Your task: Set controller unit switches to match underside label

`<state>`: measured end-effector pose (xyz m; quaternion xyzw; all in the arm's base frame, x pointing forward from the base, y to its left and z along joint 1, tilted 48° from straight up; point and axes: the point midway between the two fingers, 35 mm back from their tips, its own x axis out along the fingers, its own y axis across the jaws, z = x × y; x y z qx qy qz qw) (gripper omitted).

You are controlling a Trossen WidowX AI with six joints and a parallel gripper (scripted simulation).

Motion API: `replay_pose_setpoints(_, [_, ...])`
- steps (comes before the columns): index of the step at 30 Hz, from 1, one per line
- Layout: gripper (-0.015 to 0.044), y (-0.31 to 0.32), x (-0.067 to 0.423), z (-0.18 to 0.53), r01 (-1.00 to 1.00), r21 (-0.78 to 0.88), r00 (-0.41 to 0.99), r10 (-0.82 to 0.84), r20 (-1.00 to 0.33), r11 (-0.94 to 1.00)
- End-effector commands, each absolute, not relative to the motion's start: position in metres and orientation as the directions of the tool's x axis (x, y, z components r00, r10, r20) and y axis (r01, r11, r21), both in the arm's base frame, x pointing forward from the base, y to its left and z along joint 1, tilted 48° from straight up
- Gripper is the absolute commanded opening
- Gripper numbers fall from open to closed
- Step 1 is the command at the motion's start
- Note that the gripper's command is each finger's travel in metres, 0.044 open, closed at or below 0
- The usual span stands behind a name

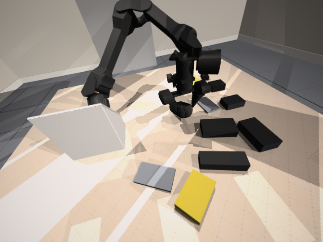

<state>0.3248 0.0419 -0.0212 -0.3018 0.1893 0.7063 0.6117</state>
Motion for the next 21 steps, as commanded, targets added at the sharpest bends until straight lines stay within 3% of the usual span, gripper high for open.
replay_pose_setpoints(1, [0.0336,0.042,0.326,-0.013,-0.978,-0.110,-0.059,0.745,-0.664,-0.175])
replay_pose_setpoints(21, [0.0336,0.044,0.324,0.003,-0.979,-0.109,-0.051,0.718,-0.694,-0.175])
